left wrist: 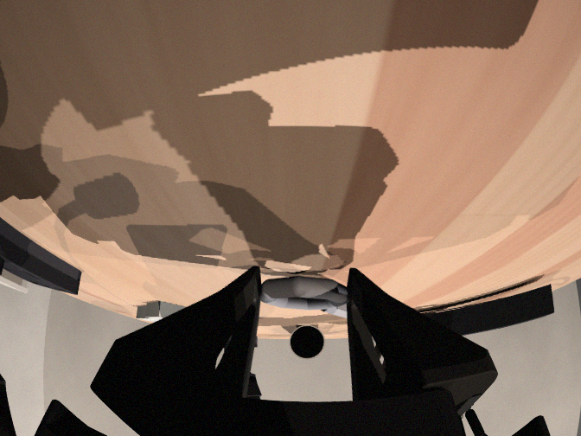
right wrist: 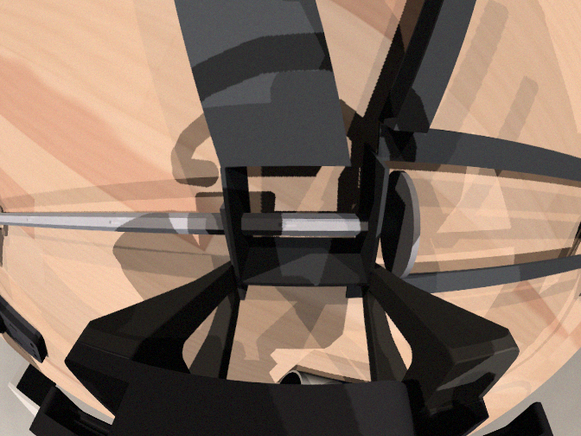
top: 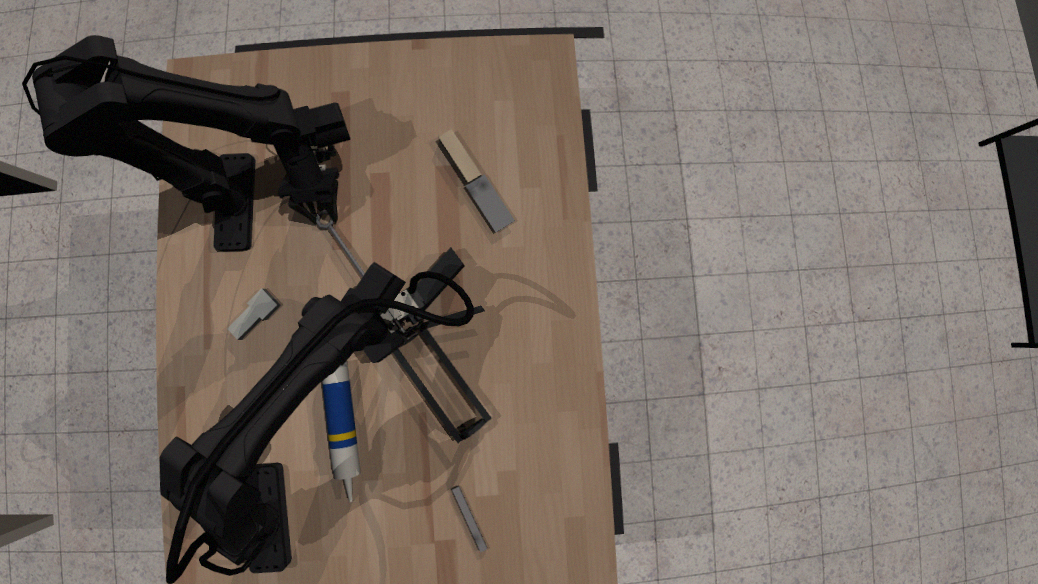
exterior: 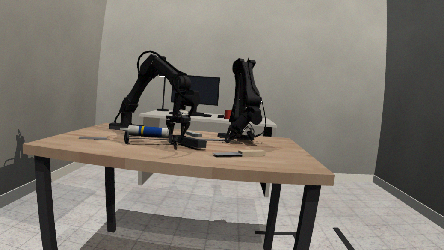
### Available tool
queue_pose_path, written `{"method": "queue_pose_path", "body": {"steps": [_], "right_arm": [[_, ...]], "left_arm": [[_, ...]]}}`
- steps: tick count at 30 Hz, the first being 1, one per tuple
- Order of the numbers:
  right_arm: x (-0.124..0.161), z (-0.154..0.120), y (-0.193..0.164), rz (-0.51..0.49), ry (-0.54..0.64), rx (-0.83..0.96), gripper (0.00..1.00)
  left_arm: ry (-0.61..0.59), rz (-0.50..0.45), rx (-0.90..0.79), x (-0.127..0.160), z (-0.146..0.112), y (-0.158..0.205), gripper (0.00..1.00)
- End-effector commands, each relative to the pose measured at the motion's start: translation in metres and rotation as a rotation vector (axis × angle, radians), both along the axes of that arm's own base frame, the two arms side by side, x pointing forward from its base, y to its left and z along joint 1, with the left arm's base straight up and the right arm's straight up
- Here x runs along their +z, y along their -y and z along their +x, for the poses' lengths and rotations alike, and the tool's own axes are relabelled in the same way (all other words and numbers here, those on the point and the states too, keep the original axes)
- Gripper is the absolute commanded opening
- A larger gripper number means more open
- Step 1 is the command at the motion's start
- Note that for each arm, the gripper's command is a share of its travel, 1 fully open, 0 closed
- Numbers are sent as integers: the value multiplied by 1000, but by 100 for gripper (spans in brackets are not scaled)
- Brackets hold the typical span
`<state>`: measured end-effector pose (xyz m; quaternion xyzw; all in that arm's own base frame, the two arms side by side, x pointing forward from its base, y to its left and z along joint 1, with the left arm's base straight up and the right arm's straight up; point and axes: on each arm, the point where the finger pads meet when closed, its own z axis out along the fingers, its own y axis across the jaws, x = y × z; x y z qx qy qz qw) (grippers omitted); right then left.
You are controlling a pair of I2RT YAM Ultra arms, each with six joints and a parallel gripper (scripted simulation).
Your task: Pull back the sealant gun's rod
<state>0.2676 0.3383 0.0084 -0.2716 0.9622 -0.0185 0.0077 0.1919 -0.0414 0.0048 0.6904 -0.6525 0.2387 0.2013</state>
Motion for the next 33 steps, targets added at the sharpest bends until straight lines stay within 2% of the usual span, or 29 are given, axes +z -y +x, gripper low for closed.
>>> {"method": "queue_pose_path", "body": {"steps": [1,4,14,16,21,24,27,29,30,33], "right_arm": [[0,10,29,-97,37,-41,51],[1,5,16,-54,23,-30,51],[0,1,16,-49,7,-37,51],[4,-3,-5,19,9,-16,51],[4,-3,-3,15,7,-19,51],[4,-2,-3,14,4,-10,51],[6,1,-5,22,13,3,51],[6,1,-5,22,13,3,74],[6,1,-5,22,13,3,78],[18,6,-6,38,25,2,78]], "left_arm": [[-11,1,3,7,-8,-8,34],[-10,0,3,8,-8,-8,34],[11,-4,-1,5,-2,-5,34],[16,-8,-3,4,0,-4,34],[16,-8,-3,4,0,-4,34],[21,-8,-2,6,-2,-4,66],[51,21,1,13,-3,-12,66],[65,30,2,23,0,-20,66],[65,31,2,26,-1,-22,66],[57,28,2,32,5,-28,66]]}}
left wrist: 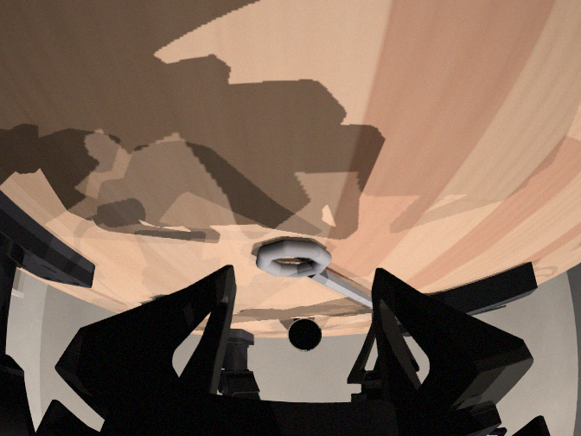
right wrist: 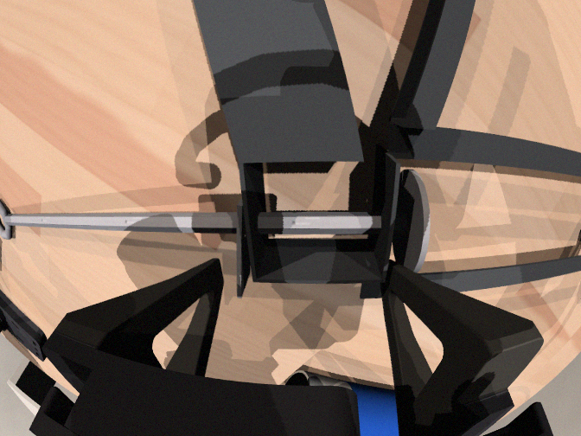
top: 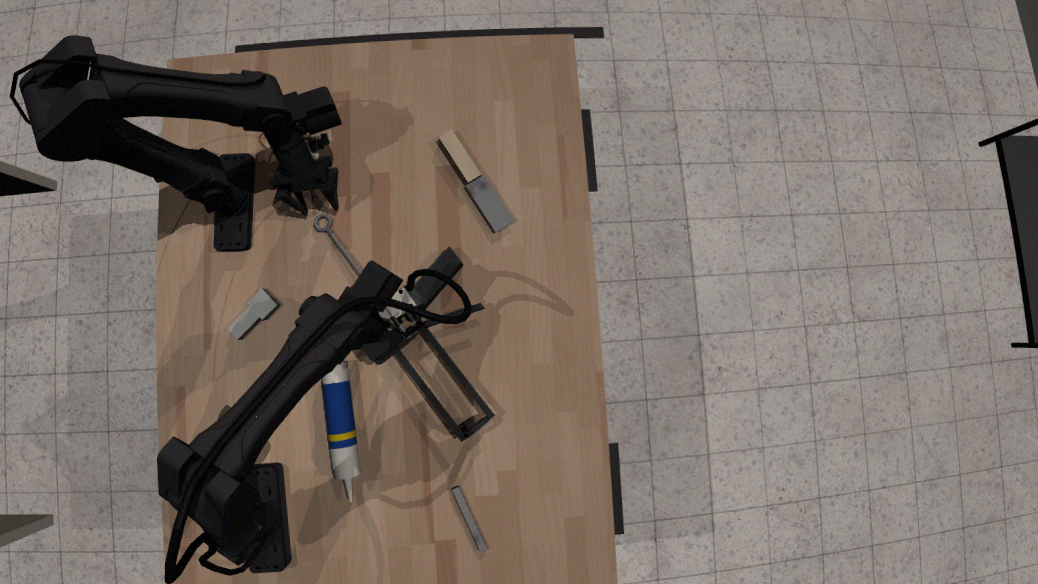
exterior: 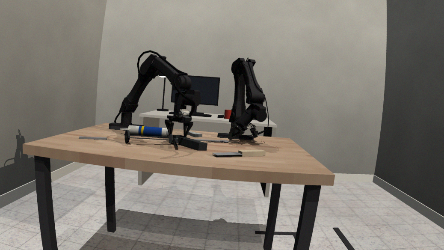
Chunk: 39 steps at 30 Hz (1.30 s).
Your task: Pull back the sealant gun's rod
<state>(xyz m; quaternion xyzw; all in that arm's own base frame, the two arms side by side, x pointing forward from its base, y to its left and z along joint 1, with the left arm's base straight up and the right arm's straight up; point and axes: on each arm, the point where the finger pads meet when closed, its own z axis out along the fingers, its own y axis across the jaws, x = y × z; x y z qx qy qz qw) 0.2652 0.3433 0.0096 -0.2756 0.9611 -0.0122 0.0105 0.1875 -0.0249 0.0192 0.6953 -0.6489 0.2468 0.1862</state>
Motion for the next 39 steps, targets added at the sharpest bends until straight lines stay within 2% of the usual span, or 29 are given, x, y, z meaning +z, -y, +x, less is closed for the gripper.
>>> {"method": "queue_pose_path", "body": {"steps": [1,5,7,15,20,24,26,30,32,34,36,39], "right_arm": [[17,8,-1,25,23,-7,78],[23,9,-2,35,32,-4,78],[27,10,-3,42,37,-3,78],[44,8,-4,45,50,0,78],[43,4,-8,38,44,-3,78],[71,0,-11,46,50,-1,78],[66,2,-7,26,43,28,100],[48,7,6,-25,14,31,100],[41,10,10,-40,4,26,100],[38,11,12,-46,-1,23,100],[38,11,12,-46,-1,23,100],[40,10,11,-44,2,26,100]], "left_arm": [[29,18,-20,18,9,-11,66],[36,24,-21,35,10,-23,66],[-17,-11,-25,31,-1,-20,66],[-14,-19,-25,29,0,-17,66],[-13,-18,-25,29,0,-17,66],[-13,-18,-25,29,0,-17,66],[-21,-14,-40,29,-3,-17,66],[76,58,-183,36,1,-18,66],[171,122,-311,47,7,-13,66],[246,168,-404,57,11,-8,66],[246,168,-404,57,11,-8,66],[369,245,-567,73,16,1,66]]}}
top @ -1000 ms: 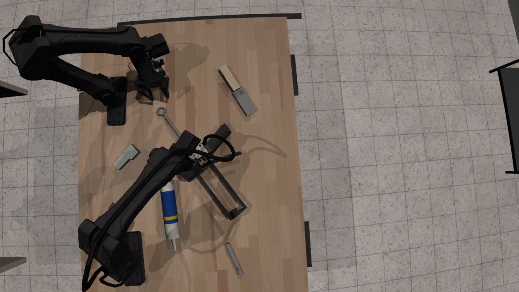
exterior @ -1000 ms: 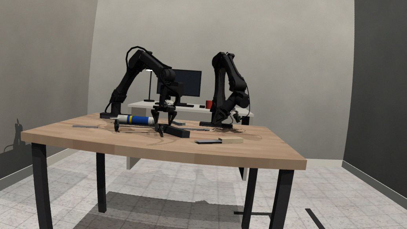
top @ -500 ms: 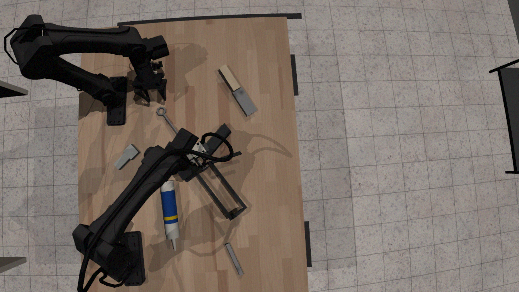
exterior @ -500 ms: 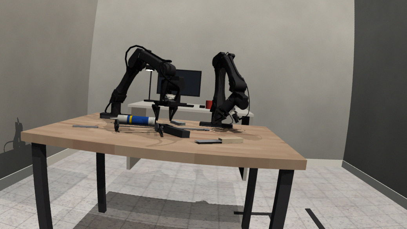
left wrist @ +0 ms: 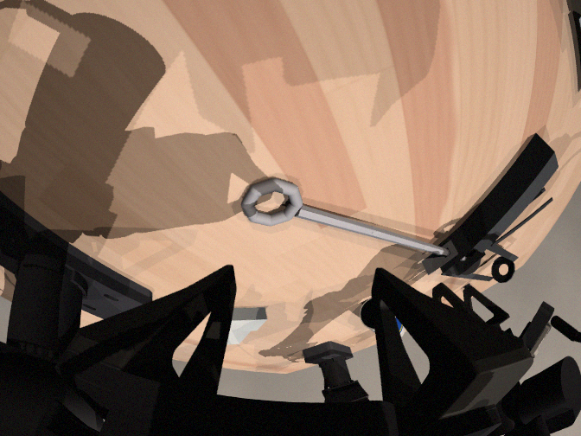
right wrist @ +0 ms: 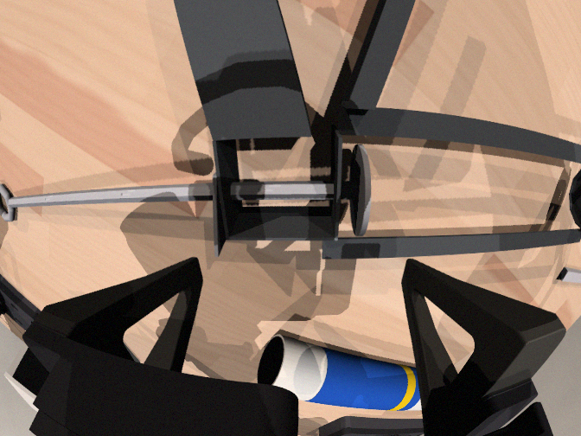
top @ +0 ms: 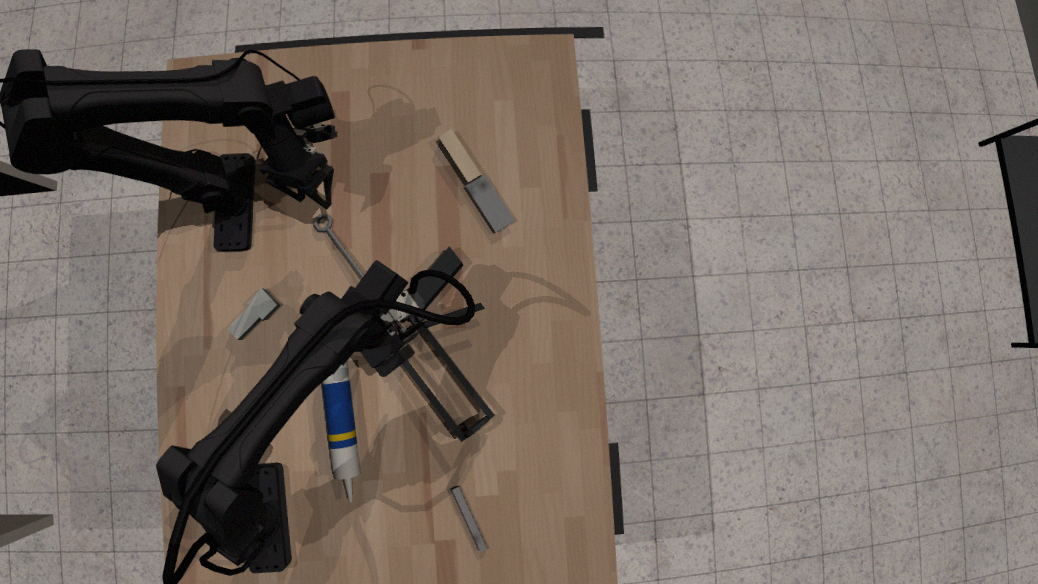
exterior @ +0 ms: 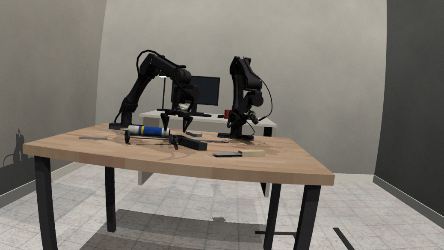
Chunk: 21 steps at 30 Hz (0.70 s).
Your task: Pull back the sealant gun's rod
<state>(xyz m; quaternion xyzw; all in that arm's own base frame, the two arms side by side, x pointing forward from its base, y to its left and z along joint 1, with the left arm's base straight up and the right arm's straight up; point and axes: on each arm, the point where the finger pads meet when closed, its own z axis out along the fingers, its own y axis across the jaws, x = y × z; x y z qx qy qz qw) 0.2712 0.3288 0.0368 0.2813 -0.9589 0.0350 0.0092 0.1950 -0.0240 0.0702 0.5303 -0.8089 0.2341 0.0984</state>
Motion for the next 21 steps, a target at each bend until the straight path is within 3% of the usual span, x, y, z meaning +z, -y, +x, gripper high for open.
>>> {"method": "queue_pose_path", "body": {"steps": [1,12,15,21], "right_arm": [[13,4,-3,12,27,15,100],[13,5,-4,15,30,12,100],[13,5,-4,15,30,12,100],[12,5,-7,27,28,7,100]], "left_arm": [[183,104,-224,30,11,6,66],[619,316,-741,96,9,44,66],[654,338,-789,101,8,46,66],[943,451,-1060,148,-11,69,66]]}}
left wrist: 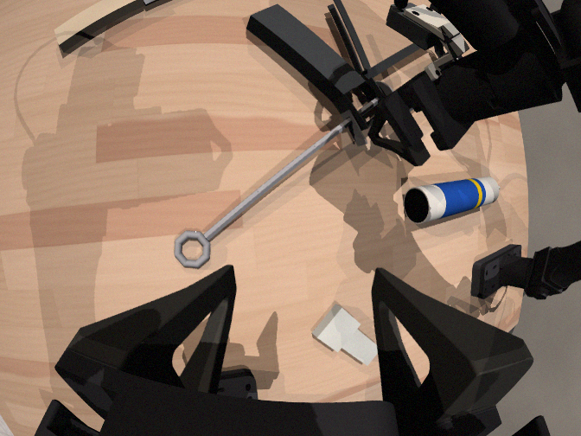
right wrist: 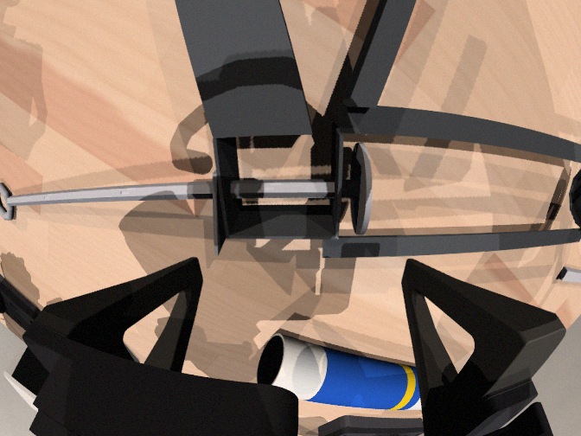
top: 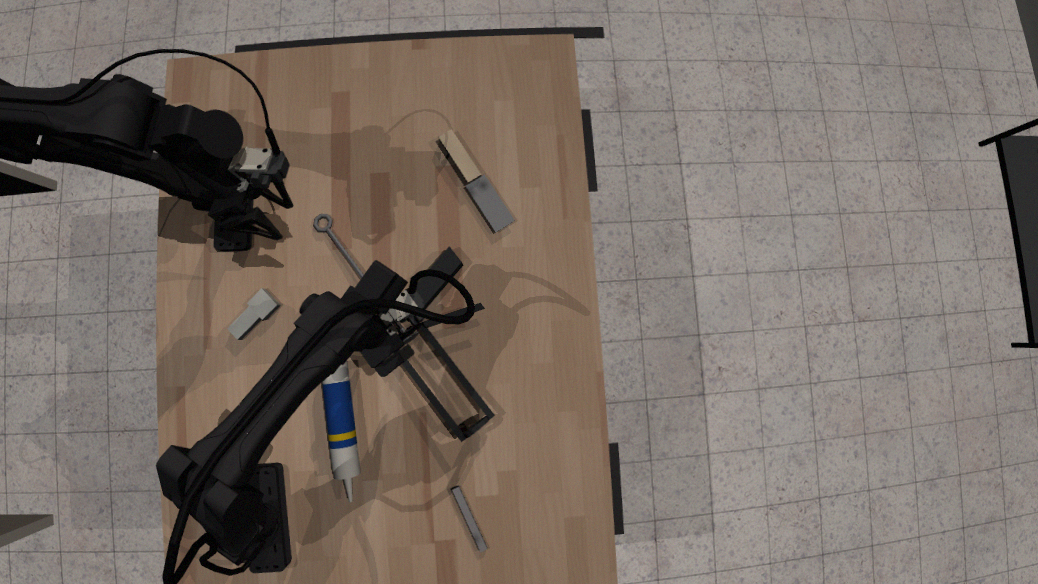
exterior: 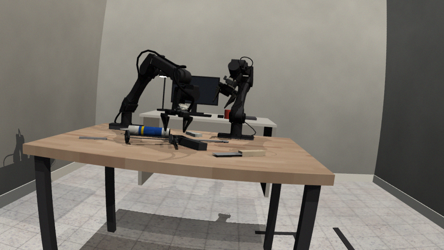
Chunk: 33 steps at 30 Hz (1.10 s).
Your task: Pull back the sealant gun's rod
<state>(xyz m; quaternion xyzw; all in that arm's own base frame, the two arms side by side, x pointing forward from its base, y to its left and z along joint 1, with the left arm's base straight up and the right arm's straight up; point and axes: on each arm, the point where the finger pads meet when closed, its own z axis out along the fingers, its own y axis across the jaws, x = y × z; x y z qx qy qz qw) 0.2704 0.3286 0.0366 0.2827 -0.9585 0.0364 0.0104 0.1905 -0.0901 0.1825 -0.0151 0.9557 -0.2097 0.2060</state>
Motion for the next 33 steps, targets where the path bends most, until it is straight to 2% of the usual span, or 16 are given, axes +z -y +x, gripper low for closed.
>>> {"method": "queue_pose_path", "body": {"steps": [1,8,10,14,18,28,33], "right_arm": [[13,6,-7,30,30,4,100],[13,6,-7,30,30,4,100],[13,6,-7,30,30,4,100],[13,6,-7,30,30,4,100],[13,6,-7,30,30,4,100],[13,6,-7,30,30,4,100],[4,15,-11,36,46,6,100]], "left_arm": [[215,97,-189,42,-10,5,66],[517,164,-441,88,-43,17,66],[517,164,-441,88,-43,17,66],[625,163,-514,106,-58,20,66],[643,136,-524,111,-64,22,66],[643,136,-523,111,-64,22,66],[643,136,-523,111,-64,22,66]]}}
